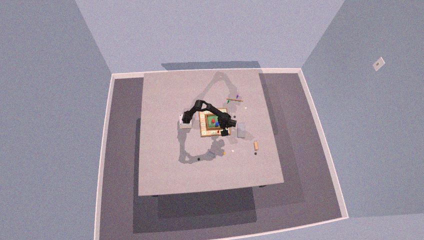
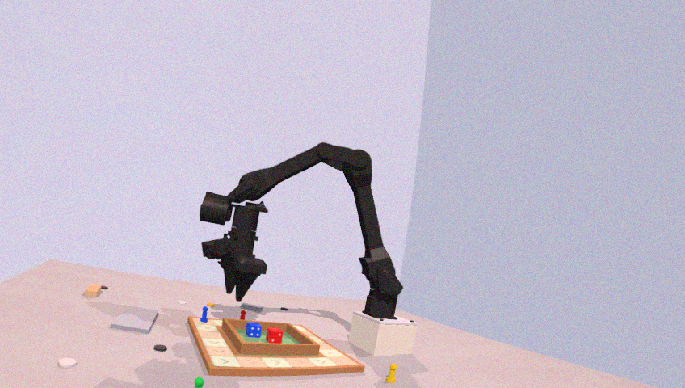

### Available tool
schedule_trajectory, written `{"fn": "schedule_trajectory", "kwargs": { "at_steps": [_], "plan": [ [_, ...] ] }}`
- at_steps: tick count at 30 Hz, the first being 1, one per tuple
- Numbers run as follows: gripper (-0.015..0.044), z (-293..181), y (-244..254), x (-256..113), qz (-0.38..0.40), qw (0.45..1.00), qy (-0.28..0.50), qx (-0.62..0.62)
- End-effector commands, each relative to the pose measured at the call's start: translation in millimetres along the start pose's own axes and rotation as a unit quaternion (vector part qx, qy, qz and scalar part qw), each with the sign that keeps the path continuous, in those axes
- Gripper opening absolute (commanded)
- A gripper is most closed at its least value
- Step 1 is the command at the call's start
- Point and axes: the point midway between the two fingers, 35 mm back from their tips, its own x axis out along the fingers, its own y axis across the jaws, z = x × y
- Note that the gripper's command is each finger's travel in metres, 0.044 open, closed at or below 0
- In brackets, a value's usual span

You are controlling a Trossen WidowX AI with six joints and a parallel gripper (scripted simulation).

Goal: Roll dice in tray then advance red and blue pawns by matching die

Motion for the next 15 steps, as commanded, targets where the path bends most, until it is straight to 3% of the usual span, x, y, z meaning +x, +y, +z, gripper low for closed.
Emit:
{"fn": "schedule_trajectory", "kwargs": {
  "at_steps": [1,4,15],
  "plan": [
    [0.0230,37.0,-2.0,-3.9,0.003,0.989,-0.003,0.150],
    [0.0200,59.6,-0.9,-4.4,0.003,0.968,-0.003,0.249],
    [0.0200,61.3,-0.9,-2.5,0.003,0.967,-0.003,0.256]
  ]
}}
